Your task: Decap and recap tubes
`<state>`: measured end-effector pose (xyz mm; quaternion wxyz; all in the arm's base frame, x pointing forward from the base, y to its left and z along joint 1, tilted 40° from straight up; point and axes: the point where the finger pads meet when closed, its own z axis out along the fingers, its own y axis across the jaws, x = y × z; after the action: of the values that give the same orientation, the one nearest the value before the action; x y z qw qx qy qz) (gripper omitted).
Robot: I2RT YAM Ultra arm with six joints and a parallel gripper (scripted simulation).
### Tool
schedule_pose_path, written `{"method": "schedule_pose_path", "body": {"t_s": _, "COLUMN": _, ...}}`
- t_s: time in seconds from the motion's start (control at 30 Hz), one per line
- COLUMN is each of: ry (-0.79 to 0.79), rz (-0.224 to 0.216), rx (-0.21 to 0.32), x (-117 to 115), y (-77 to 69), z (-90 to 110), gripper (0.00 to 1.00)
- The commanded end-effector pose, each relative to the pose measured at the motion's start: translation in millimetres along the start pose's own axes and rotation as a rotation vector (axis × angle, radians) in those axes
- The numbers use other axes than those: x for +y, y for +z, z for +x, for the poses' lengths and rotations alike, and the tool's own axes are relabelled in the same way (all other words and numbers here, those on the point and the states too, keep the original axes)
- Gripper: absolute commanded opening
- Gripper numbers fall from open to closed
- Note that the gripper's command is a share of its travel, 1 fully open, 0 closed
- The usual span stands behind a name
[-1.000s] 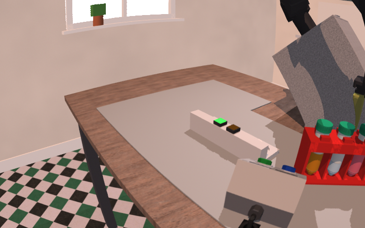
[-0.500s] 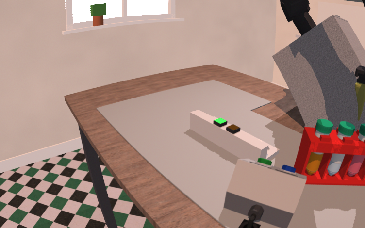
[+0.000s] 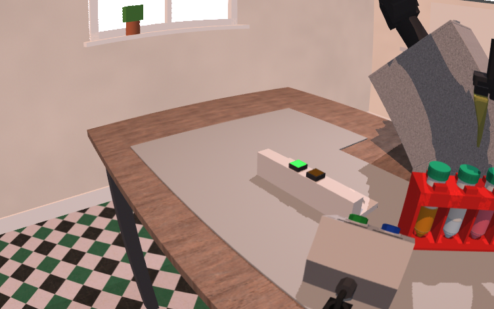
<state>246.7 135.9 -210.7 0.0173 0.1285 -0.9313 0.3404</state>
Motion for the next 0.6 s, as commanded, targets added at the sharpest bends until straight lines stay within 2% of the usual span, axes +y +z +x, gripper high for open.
{"method": "schedule_pose_path", "body": {"t_s": 0.0, "ry": -0.246, "rz": 0.007, "rx": -0.025, "x": -17.3, "y": -6.2, "z": -16.0, "gripper": 0.49}}
{"method": "schedule_pose_path", "body": {"t_s": 0.03, "ry": -0.315, "rz": 0.008, "rx": -0.024, "x": -24.9, "y": -6.2, "z": -19.7, "gripper": 0.49}}
{"method": "schedule_pose_path", "body": {"t_s": 0.17, "ry": -0.329, "rz": 0.008, "rx": -0.025, "x": -24.9, "y": -6.2, "z": -19.7, "gripper": 0.49}}
{"method": "schedule_pose_path", "body": {"t_s": 0.27, "ry": -0.56, "rz": 0.011, "rx": -0.023, "x": -26.7, "y": -6.3, "z": -20.6, "gripper": 0.49}}
{"method": "schedule_pose_path", "body": {"t_s": 0.33, "ry": -0.661, "rz": 0.012, "rx": -0.023, "x": -26.7, "y": -6.3, "z": -20.6, "gripper": 0.49}}
{"method": "schedule_pose_path", "body": {"t_s": 0.37, "ry": -0.662, "rz": 0.013, "rx": -0.023, "x": -26.7, "y": -6.3, "z": -20.6, "gripper": 0.49}}
{"method": "schedule_pose_path", "body": {"t_s": 0.4, "ry": -0.746, "rz": 0.014, "rx": -0.023, "x": -26.7, "y": -6.3, "z": -20.6, "gripper": 0.49}}
{"method": "schedule_pose_path", "body": {"t_s": 0.57, "ry": -0.75, "rz": 0.014, "rx": -0.023, "x": -26.6, "y": -6.4, "z": -20.6, "gripper": 0.49}}
